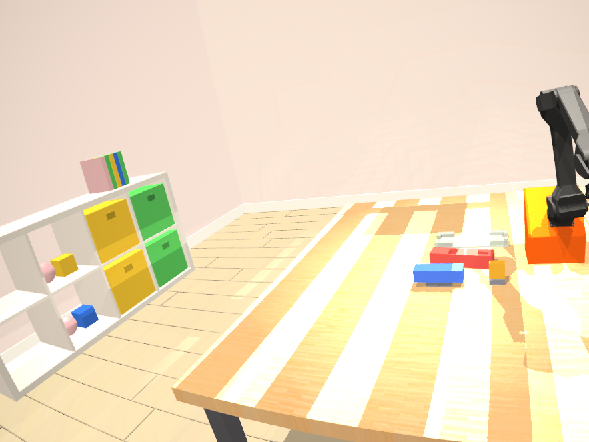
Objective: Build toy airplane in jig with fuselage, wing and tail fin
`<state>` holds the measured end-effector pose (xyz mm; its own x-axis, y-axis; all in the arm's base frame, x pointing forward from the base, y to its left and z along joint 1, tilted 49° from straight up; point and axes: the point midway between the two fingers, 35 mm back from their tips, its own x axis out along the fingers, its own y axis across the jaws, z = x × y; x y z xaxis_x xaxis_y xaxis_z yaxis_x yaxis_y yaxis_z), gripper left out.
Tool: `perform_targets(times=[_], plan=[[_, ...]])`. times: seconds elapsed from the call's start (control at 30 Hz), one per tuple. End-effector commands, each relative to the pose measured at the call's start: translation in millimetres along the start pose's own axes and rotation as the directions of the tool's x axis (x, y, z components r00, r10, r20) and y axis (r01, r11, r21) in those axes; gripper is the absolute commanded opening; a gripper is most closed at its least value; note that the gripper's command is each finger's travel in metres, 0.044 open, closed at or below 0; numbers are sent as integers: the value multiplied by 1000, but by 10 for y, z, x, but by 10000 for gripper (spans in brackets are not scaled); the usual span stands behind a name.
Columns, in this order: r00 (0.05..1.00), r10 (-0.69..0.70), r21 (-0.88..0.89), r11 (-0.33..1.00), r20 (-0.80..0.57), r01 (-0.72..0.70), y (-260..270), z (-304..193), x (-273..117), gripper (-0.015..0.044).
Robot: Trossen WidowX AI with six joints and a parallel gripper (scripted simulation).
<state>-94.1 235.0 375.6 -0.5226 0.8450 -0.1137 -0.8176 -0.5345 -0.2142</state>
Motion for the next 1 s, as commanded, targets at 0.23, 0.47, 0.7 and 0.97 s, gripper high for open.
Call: perform_targets(times=[0.23,0.47,0.7,0.97], plan=[[959,-153,98,979,-237,180,-683,-613,103,440],[819,-273,223,875,-505,430,-1478,-1491,-241,440],[682,-270,358,689,-680,630,-1919,-2259,-870,440],[607,-171,552,280,-776,785,-2034,-3093,-1864,440]])
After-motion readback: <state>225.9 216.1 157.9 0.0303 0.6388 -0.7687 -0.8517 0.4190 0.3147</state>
